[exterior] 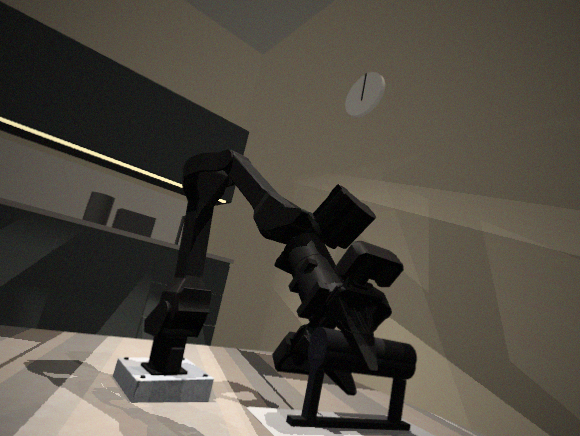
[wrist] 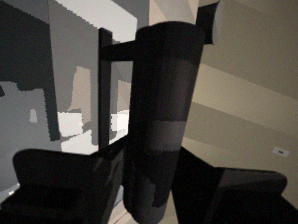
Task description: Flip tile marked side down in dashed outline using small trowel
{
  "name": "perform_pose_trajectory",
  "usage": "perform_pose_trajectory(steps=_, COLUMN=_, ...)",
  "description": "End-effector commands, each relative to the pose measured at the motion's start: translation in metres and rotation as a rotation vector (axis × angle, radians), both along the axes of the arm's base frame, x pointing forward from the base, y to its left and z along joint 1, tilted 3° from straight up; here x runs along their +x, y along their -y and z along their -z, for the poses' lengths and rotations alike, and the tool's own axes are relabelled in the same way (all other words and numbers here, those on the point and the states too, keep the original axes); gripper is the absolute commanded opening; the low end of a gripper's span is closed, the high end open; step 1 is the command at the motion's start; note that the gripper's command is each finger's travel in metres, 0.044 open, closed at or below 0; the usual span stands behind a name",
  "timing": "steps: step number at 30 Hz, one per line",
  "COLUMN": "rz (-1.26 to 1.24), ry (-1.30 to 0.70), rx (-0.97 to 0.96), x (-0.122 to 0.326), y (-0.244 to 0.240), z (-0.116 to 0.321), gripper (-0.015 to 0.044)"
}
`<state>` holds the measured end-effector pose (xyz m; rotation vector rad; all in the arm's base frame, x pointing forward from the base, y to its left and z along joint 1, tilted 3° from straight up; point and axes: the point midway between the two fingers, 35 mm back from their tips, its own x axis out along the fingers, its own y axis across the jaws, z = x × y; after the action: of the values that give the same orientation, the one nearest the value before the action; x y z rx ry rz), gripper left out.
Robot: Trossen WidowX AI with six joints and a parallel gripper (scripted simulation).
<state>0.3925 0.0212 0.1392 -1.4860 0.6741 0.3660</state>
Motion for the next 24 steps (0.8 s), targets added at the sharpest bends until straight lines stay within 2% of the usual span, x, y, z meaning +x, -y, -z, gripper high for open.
perform_pose_trajectory(steps=1, rz=0.006, ry=0.007, rx=0.002, x=0.001, y=0.000, z=-0.002, gripper=0.0000)
perform_pose_trajectory(steps=12, rz=0.003, ry=-0.004, rx=0.002, x=0.000, y=-0.003, z=0.002, gripper=0.0000)
perform_pose_trajectory(steps=24, rz=0.051, ry=-0.024, rx=0.019, x=-0.012, y=-0.058, z=0.030, gripper=0.0000)
